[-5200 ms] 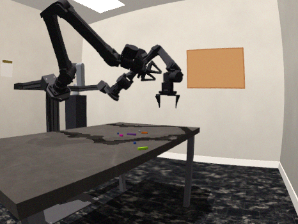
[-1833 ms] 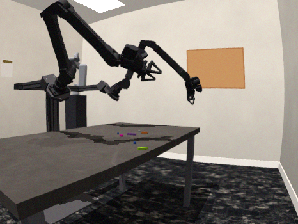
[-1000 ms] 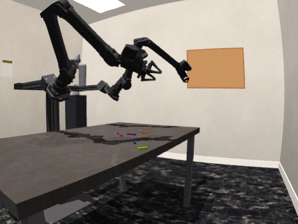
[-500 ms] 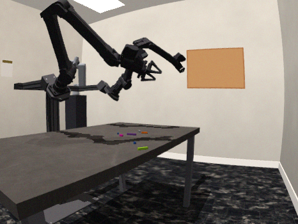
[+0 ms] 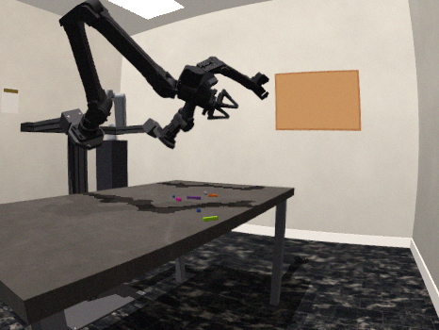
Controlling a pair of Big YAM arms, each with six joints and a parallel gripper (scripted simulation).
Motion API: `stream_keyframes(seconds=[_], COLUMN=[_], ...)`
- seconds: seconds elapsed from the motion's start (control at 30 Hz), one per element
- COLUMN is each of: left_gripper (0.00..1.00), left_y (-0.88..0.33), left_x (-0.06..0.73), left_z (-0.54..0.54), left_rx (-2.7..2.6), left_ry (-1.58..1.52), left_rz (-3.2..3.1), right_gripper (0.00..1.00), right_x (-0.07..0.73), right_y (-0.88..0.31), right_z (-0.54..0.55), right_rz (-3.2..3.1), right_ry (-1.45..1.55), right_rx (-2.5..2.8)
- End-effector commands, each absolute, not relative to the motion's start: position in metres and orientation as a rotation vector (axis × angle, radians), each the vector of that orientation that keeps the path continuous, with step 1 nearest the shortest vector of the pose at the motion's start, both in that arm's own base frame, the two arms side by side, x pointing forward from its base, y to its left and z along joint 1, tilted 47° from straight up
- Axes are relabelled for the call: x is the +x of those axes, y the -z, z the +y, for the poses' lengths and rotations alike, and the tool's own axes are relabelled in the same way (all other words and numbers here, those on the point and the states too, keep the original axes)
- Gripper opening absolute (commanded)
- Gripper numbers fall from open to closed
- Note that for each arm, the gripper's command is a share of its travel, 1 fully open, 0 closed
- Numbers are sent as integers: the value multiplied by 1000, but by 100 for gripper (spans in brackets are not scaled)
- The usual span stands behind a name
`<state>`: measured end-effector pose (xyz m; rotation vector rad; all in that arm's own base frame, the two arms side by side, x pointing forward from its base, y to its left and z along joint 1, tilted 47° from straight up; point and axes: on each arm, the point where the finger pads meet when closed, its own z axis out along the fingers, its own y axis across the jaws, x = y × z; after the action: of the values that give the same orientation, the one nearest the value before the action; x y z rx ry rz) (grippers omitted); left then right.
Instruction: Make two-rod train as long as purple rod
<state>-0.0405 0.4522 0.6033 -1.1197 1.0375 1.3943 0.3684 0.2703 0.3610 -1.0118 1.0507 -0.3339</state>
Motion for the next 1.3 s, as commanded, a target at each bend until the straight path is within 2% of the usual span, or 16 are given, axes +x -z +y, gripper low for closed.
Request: stream_keyframes(seconds=[0.0,0.73,1.27], left_gripper=[100,100,100], left_y=[-610,-614,-614], left_x=[-49,-58,-58], left_z=[443,439,439], left_rx=[-1114,-1115,-1115], left_ry=[-1404,-1419,-1419], left_rz=[999,977,977], right_gripper=[100,100,100], right_x=[369,375,387], right_y=[-375,-359,-148], right_z=[272,287,325], right_rz=[1032,1096,1726], right_ry=[333,291,195], right_rx=[-992,-1009,-1042])
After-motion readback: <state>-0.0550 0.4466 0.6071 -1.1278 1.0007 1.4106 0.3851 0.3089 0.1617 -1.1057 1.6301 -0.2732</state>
